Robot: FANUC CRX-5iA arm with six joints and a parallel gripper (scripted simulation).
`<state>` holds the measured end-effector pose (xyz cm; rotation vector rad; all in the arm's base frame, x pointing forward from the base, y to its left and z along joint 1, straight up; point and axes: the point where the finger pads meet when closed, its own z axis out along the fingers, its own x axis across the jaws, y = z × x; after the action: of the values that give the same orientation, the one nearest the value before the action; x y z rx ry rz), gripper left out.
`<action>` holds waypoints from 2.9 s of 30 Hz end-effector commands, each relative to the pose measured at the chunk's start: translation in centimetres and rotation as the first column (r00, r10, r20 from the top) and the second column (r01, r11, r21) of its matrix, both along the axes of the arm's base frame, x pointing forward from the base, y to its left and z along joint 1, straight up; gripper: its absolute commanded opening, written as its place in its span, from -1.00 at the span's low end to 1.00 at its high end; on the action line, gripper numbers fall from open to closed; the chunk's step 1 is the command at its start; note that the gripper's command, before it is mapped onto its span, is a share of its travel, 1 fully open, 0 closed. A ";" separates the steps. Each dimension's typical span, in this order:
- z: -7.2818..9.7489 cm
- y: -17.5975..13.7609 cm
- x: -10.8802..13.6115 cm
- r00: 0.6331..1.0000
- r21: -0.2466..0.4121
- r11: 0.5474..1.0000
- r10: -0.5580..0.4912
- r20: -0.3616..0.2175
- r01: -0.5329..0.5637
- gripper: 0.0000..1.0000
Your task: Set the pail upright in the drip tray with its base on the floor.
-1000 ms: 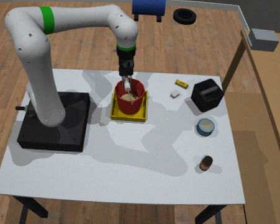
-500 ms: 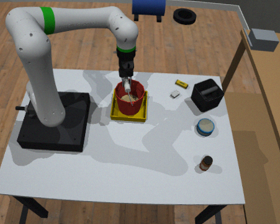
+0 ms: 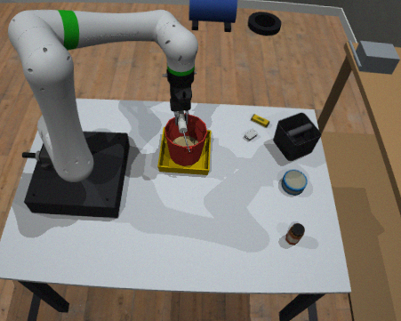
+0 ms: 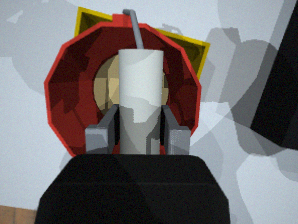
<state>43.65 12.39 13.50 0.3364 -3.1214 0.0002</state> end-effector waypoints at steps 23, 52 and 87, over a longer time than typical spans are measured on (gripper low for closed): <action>0.1 0.0 0.1 1.000 0.000 1.000 0.000 0.002 0.000 -1.00; 0.1 0.0 0.1 1.000 0.000 1.000 0.000 0.002 0.000 1.00; 0.3 0.0 0.1 1.000 0.000 1.000 0.000 0.002 0.000 1.00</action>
<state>43.66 12.40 13.73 0.3366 -3.1218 0.0003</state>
